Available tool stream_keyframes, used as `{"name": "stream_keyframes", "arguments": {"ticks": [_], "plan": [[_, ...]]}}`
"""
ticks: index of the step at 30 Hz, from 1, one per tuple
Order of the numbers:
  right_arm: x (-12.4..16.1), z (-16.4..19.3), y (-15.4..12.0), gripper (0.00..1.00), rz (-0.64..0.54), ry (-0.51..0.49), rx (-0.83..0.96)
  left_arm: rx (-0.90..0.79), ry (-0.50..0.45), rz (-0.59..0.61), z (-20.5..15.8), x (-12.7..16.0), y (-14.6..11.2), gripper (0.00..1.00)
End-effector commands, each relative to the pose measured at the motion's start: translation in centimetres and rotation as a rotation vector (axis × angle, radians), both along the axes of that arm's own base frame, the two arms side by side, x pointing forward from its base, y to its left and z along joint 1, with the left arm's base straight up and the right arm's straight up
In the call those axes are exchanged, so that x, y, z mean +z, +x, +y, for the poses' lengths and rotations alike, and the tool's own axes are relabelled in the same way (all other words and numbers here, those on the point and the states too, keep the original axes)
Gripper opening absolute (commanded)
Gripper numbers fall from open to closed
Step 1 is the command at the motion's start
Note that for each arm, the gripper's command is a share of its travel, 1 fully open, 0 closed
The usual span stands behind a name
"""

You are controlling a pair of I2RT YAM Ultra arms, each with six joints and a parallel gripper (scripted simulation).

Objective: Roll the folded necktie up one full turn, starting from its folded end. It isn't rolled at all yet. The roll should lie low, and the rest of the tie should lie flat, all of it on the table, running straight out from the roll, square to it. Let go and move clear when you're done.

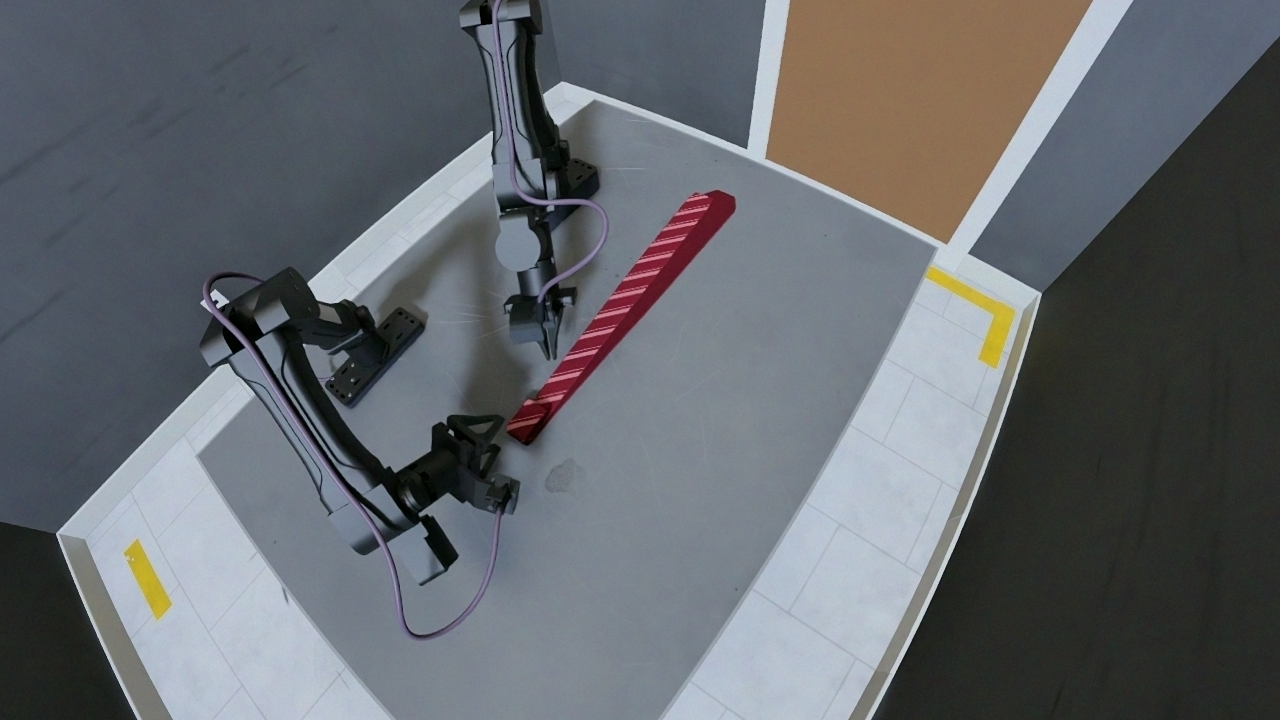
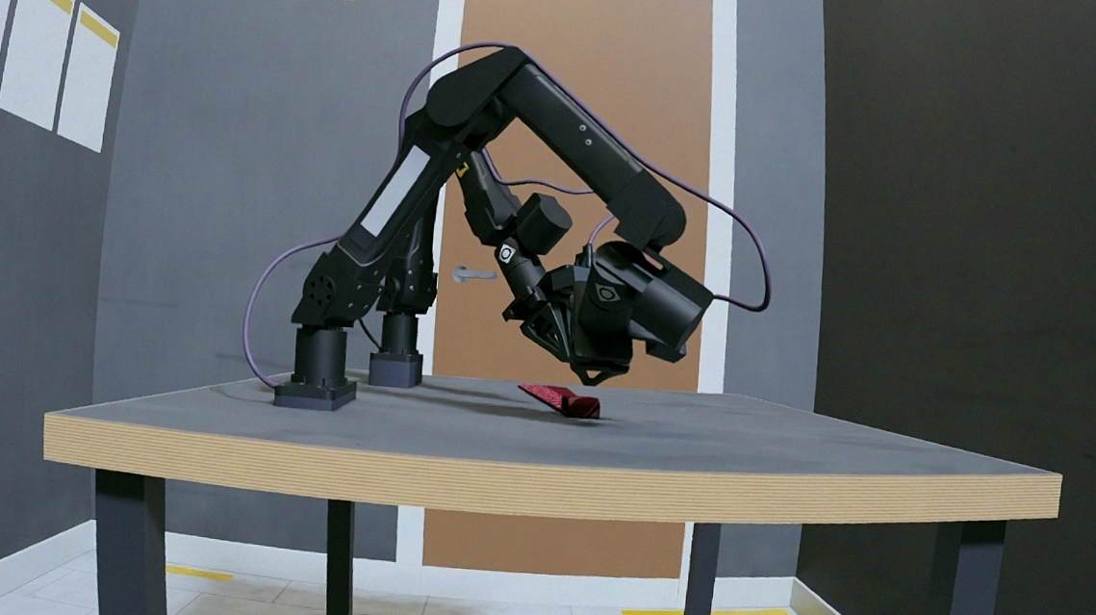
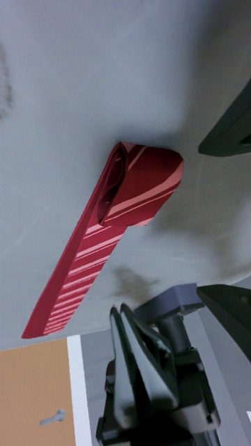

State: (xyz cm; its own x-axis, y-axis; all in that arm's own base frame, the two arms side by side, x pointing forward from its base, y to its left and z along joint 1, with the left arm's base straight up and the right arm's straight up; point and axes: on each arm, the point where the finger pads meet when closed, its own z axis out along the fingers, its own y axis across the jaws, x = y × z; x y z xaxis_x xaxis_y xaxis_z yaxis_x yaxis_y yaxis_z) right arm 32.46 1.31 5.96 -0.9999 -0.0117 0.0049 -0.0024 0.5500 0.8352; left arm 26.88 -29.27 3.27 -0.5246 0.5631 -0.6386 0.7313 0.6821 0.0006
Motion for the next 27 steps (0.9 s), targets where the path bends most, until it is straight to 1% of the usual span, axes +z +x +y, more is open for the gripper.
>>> {"name": "stream_keyframes", "arguments": {"ticks": [1,5,21,27], "plan": [[0.9,-0.3,0.7,0.59,-0.033,0.03,-0.008,-0.015,-0.058,-0.022,-1.9,1.5,0.8,0.06],[0.9,-0.3,0.7,0.59,-0.033,0.03,-0.008,-0.016,-0.058,-0.022,-1.9,1.5,0.8,0.03],[0.9,-0.3,0.7,0.59,-0.033,0.03,-0.008,-0.035,-0.058,-0.022,-3.2,0.5,0.9,0.04],[0.3,-0.1,0.7,0.56,-0.034,0.035,-0.011,-0.046,-0.058,-0.022,-3.9,-0.1,0.9,0.04]]}}
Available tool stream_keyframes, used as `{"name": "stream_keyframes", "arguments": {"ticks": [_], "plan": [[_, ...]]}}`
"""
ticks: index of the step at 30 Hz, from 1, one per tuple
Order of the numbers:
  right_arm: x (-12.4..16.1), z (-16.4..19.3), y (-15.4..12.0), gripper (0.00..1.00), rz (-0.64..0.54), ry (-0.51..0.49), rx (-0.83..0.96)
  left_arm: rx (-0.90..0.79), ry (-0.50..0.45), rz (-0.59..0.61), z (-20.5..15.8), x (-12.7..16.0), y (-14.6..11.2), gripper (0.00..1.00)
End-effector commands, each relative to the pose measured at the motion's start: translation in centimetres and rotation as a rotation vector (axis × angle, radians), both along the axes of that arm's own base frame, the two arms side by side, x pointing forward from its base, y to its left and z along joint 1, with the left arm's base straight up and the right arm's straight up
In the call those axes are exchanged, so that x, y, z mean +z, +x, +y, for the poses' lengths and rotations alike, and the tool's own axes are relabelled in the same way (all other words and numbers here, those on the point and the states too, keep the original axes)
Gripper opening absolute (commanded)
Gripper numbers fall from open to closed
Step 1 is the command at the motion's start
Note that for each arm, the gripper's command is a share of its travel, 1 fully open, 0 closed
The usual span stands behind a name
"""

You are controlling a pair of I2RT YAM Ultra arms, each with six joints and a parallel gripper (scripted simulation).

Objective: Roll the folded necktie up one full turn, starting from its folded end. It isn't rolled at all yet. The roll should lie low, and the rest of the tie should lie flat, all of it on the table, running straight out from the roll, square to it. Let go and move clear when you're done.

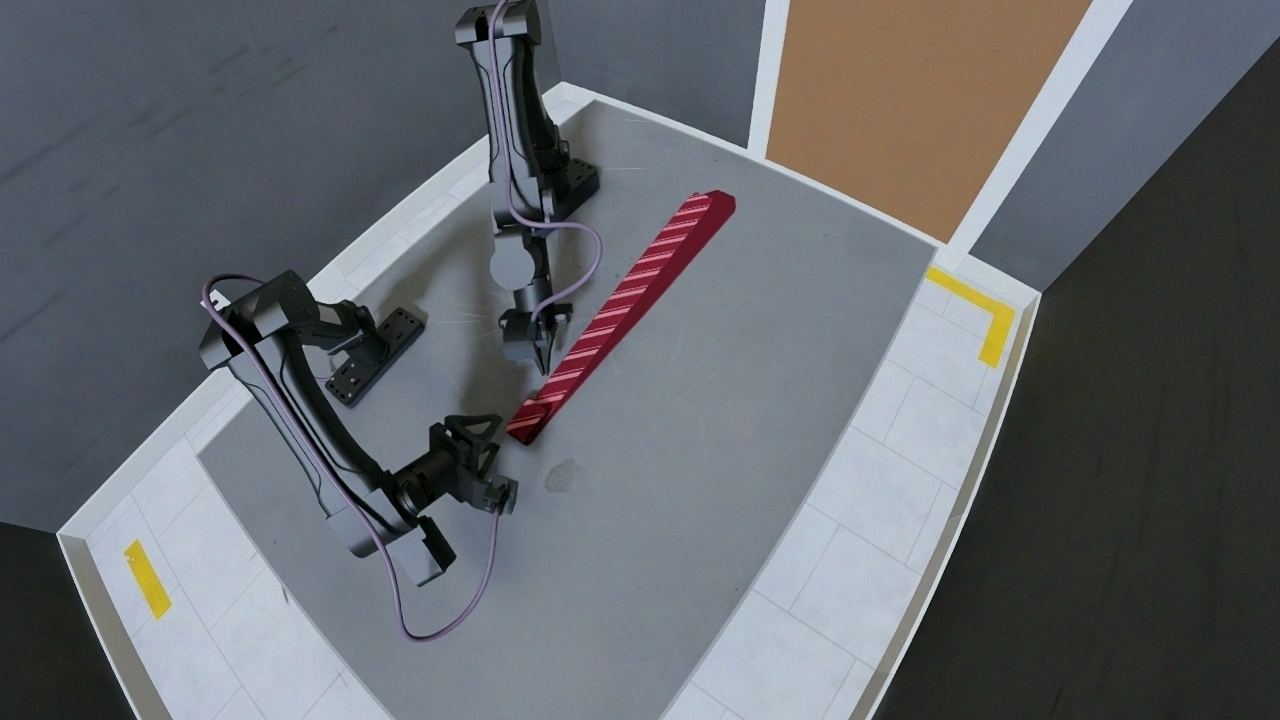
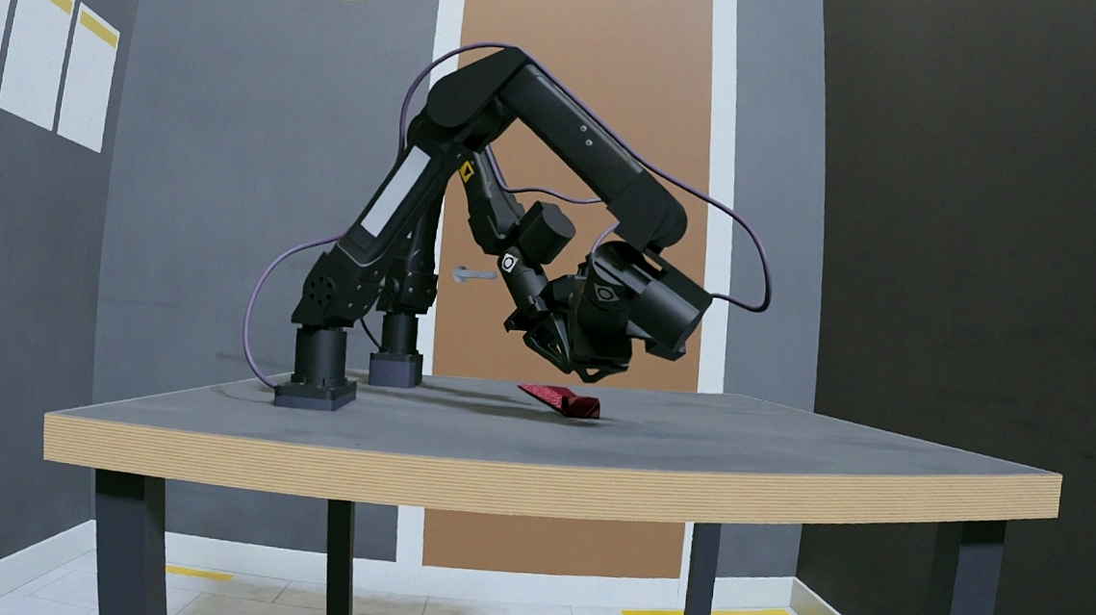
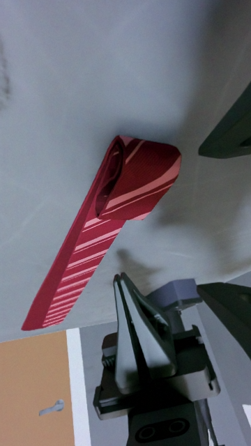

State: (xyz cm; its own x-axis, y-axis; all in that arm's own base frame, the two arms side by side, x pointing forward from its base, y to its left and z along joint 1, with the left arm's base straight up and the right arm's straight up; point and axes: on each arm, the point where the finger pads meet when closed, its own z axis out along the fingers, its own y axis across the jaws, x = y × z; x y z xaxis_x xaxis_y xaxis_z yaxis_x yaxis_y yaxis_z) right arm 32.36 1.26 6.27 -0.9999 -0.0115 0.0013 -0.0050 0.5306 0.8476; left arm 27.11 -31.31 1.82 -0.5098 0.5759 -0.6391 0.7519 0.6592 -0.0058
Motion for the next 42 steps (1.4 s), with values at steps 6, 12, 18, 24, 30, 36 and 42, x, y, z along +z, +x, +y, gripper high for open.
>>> {"name": "stream_keyframes", "arguments": {"ticks": [6,12,18,24,30,36,42], "plan": [[-0.8,0.0,0.8,0.54,-0.031,0.01,-0.011,-0.022,-0.054,-0.026,-2.4,1.0,0.7,0.04],[-1.4,0.0,0.8,0.53,-0.031,0.01,-0.011,-0.023,-0.054,-0.026,-2.4,0.9,0.7,0.04],[-2.2,0.1,0.8,0.5,-0.031,0.008,-0.011,-0.023,-0.054,-0.026,-2.4,0.9,0.7,0.04],[-3.0,0.2,0.8,0.48,-0.031,0.007,-0.011,-0.023,-0.054,-0.026,-2.4,0.9,0.7,0.04],[-3.5,0.3,0.8,0.47,-0.031,0.007,-0.011,-0.021,-0.052,-0.028,-2.4,0.8,0.8,0.03],[-4.3,0.3,0.8,0.44,-0.031,0.005,-0.011,-0.021,-0.048,-0.029,-2.2,0.1,1.0,0.03],[-5.1,0.4,0.8,0.42,-0.031,0.004,-0.011,-0.021,-0.048,-0.029,-2.2,-0.8,1.0,0.04]]}}
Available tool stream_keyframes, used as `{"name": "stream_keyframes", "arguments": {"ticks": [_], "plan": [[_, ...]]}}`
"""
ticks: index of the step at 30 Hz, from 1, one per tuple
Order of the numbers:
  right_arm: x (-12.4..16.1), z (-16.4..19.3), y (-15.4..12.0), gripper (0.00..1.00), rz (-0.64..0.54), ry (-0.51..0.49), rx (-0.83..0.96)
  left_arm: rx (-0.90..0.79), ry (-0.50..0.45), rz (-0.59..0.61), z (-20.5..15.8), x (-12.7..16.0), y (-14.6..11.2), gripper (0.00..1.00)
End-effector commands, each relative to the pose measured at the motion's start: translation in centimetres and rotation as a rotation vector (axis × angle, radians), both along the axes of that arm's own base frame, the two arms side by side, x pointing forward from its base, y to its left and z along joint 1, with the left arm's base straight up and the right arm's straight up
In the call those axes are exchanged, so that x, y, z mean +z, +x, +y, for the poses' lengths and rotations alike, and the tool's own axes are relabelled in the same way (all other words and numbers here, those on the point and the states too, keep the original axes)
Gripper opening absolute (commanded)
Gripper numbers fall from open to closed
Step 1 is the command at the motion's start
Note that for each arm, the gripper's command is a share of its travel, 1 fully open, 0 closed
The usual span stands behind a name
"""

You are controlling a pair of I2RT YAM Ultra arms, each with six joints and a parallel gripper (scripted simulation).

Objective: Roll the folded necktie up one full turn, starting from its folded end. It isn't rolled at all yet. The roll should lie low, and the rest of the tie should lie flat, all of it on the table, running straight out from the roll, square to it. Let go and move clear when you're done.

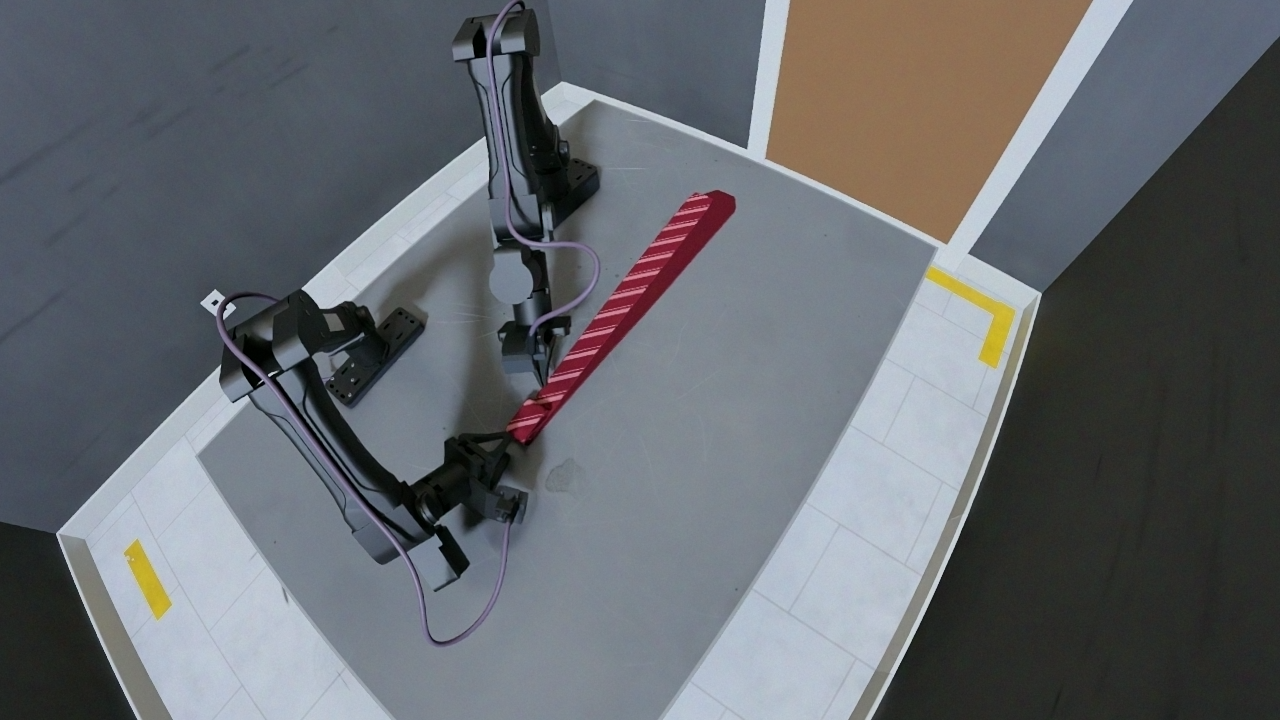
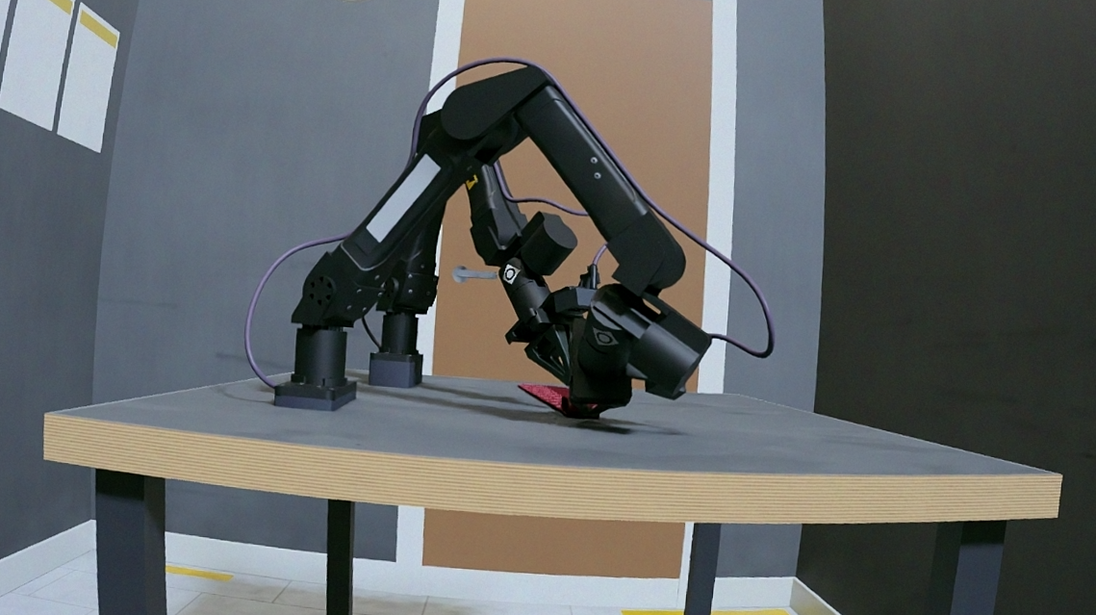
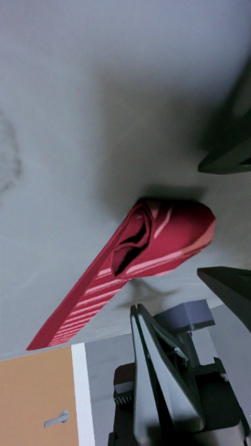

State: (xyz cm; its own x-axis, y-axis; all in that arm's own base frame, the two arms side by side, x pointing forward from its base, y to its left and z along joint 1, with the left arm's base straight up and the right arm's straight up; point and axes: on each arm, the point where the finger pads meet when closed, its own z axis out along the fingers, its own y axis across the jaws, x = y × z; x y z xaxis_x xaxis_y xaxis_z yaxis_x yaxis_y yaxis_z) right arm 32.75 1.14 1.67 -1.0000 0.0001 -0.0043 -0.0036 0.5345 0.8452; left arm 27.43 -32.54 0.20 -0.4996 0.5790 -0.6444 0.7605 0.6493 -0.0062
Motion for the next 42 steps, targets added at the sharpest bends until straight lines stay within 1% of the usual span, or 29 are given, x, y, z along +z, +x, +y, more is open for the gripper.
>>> {"name": "stream_keyframes", "arguments": {"ticks": [1,16,20,42], "plan": [[-0.6,0.5,0.4,0.42,-0.025,0.008,0.001,-0.008,-0.042,-0.025,-1.0,0.6,0.7,0.04],[-0.6,0.5,0.4,0.42,-0.025,0.008,0.001,-0.008,-0.042,-0.025,-1.0,-1.1,0.7,0.04],[-0.6,0.5,0.4,0.42,-0.025,0.008,0.001,-0.008,-0.042,-0.025,-1.0,-1.1,0.7,0.04],[-0.6,2.9,0.4,0.42,-0.025,0.008,0.001,-0.008,-0.042,-0.025,-1.0,-1.1,0.7,0.04]]}}
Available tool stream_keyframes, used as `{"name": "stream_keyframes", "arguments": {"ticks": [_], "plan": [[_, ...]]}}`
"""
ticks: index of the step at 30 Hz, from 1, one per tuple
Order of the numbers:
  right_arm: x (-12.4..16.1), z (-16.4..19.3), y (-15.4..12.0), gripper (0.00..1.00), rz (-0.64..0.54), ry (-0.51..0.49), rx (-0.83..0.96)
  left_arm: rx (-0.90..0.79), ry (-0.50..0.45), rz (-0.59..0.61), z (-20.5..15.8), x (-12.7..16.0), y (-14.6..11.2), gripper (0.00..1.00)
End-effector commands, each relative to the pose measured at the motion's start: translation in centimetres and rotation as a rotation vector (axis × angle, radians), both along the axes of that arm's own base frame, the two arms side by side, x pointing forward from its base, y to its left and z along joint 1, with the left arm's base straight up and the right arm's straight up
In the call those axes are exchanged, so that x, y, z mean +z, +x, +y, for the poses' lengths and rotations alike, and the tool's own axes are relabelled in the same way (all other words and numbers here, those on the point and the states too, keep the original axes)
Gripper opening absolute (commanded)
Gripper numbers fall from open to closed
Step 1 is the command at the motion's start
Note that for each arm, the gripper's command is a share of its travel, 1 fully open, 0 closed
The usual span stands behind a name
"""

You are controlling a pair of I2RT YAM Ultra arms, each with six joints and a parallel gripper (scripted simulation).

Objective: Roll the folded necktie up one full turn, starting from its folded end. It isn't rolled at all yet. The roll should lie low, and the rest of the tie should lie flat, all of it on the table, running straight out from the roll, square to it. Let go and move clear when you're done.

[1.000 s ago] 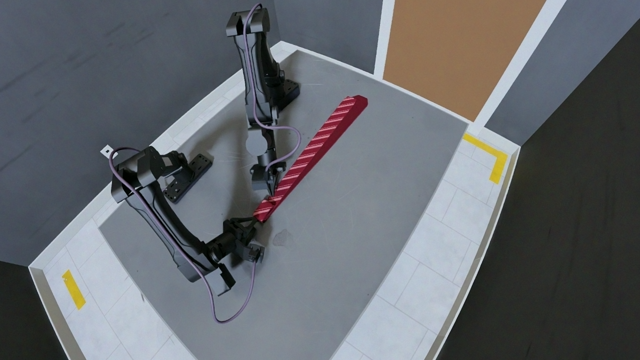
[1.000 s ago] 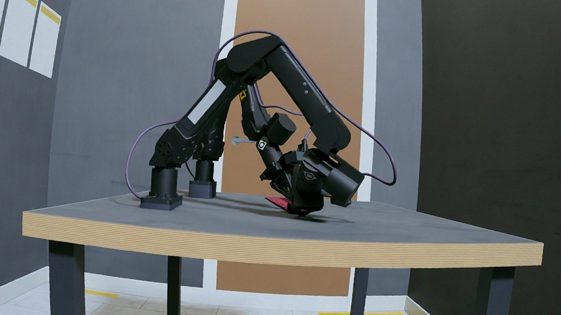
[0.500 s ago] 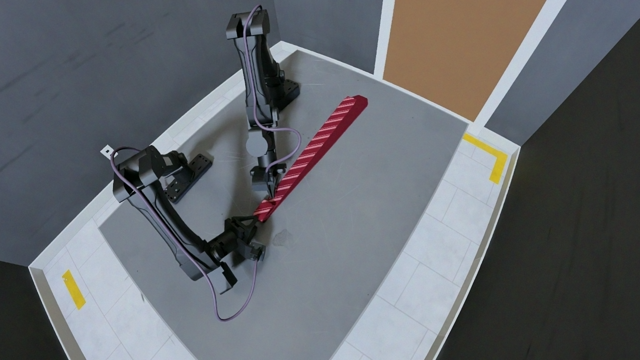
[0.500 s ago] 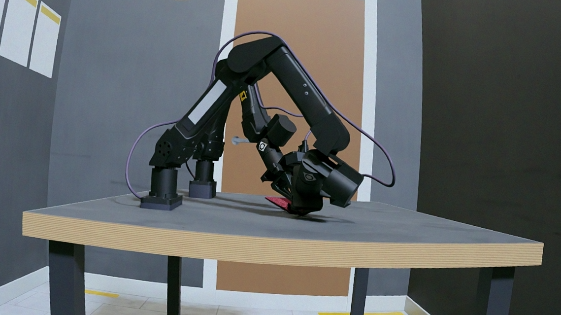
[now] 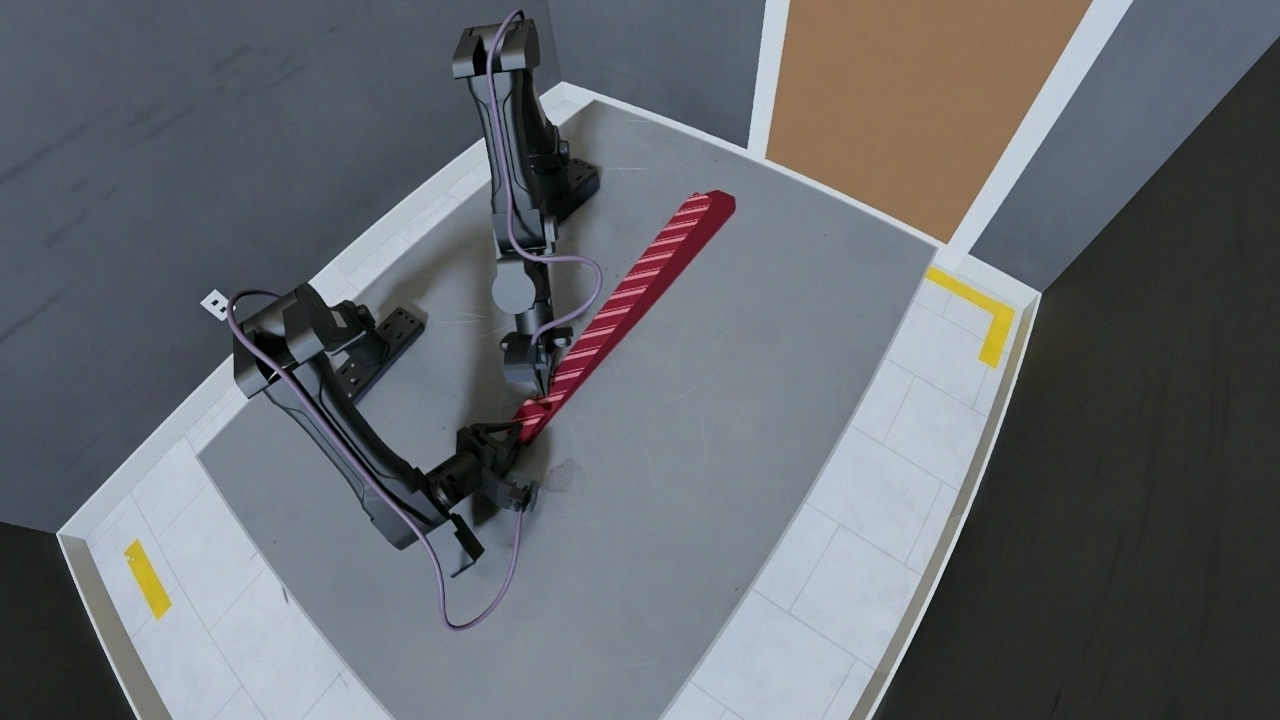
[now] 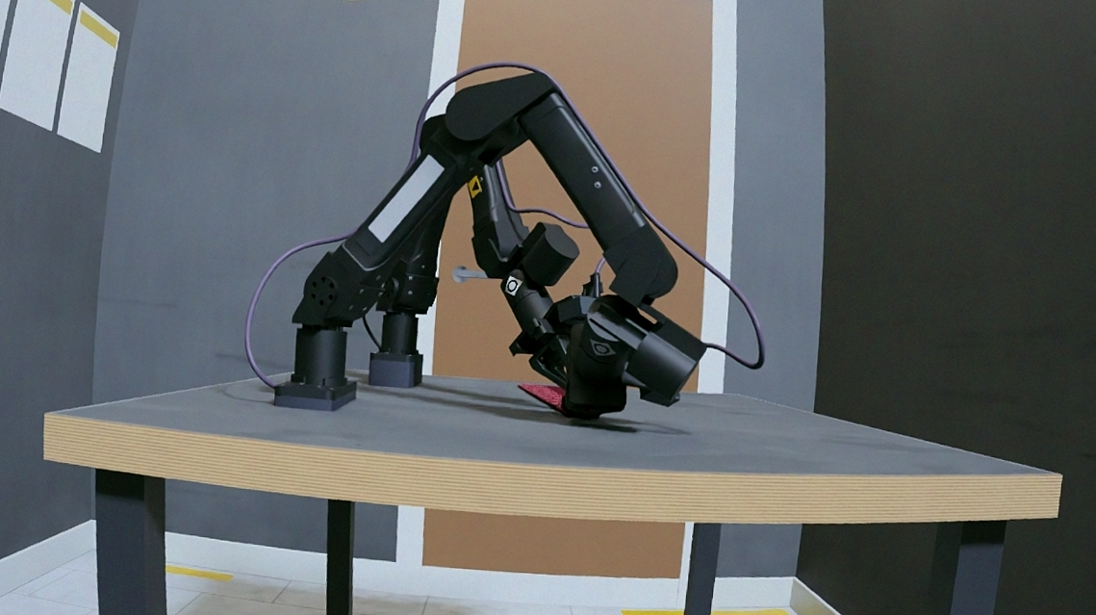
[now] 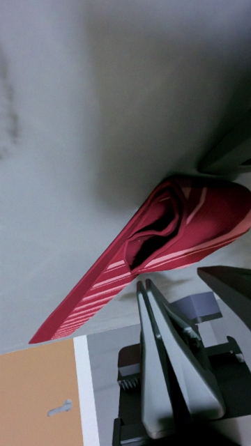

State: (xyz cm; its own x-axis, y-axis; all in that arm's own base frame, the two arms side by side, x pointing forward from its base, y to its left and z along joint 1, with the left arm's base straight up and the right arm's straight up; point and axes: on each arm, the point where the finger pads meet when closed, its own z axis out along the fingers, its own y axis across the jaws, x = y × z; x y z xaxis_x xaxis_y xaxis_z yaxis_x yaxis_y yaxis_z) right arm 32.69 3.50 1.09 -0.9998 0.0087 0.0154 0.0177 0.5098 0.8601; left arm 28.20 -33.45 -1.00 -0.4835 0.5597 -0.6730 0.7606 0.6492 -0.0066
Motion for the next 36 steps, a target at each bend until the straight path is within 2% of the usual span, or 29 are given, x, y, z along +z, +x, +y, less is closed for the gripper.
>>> {"name": "stream_keyframes", "arguments": {"ticks": [1,36], "plan": [[-0.1,0.6,0.5,0.42,-0.045,-0.021,0.009,-0.008,-0.013,0.0,-0.1,0.1,-0.1,0.04],[-0.1,5.3,0.4,0.42,-0.045,-0.021,0.009,-0.008,-0.013,0.0,-0.1,0.1,-0.1,0.04]]}}
